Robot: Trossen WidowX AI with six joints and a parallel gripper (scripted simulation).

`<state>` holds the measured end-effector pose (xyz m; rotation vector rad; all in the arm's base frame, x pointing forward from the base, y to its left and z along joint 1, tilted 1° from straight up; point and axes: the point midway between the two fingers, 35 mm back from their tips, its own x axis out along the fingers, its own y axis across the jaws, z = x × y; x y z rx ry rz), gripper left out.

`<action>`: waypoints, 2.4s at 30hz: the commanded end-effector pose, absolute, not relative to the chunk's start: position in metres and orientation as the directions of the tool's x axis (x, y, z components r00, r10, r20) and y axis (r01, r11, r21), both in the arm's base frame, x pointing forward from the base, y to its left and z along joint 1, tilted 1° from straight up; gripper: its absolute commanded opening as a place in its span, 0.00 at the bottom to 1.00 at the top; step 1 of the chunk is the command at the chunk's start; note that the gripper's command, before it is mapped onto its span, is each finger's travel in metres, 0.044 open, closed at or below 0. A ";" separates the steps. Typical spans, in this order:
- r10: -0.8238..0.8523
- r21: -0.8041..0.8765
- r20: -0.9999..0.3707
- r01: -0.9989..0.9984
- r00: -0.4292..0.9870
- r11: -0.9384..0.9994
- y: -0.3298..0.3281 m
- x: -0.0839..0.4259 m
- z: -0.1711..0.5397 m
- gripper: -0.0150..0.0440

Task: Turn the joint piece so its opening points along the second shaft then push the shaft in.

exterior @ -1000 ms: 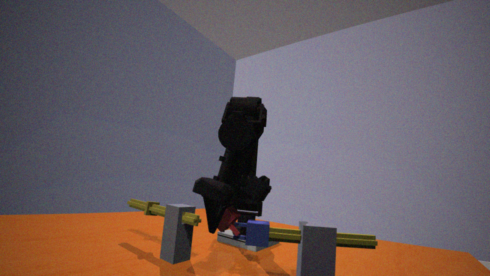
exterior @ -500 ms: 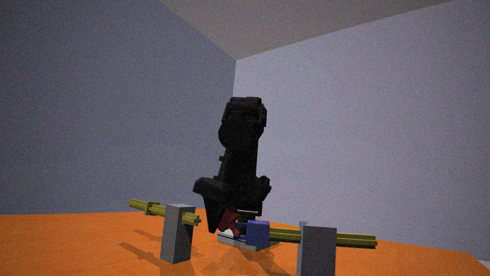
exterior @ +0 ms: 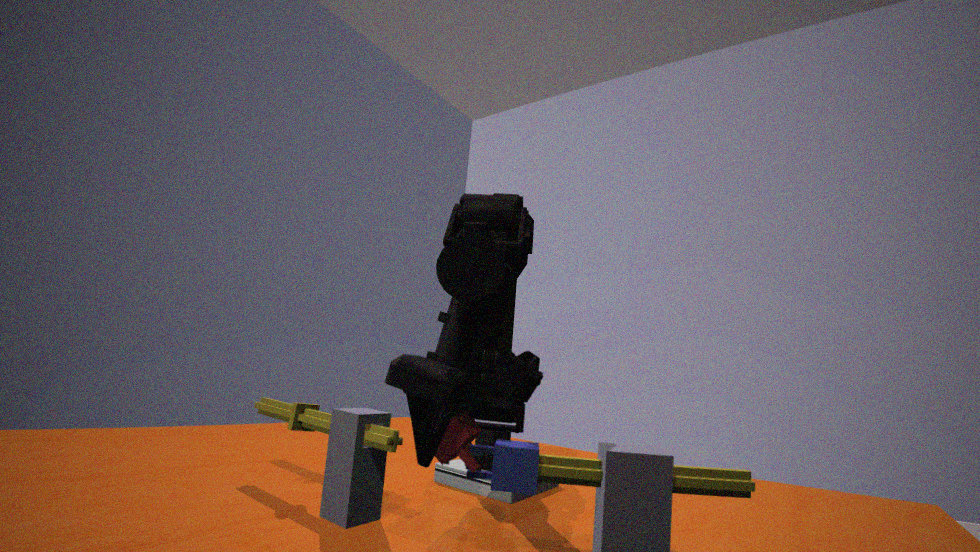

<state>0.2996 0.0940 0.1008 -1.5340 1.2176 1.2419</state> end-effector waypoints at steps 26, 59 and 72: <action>0.208 0.000 -0.978 -1.000 -0.004 -0.017 0.085 0.293 0.082 0.25; 0.260 0.003 -0.966 -1.000 -0.003 0.002 0.085 0.292 0.080 0.25; 0.260 0.003 -0.966 -1.000 -0.003 0.002 0.085 0.292 0.080 0.64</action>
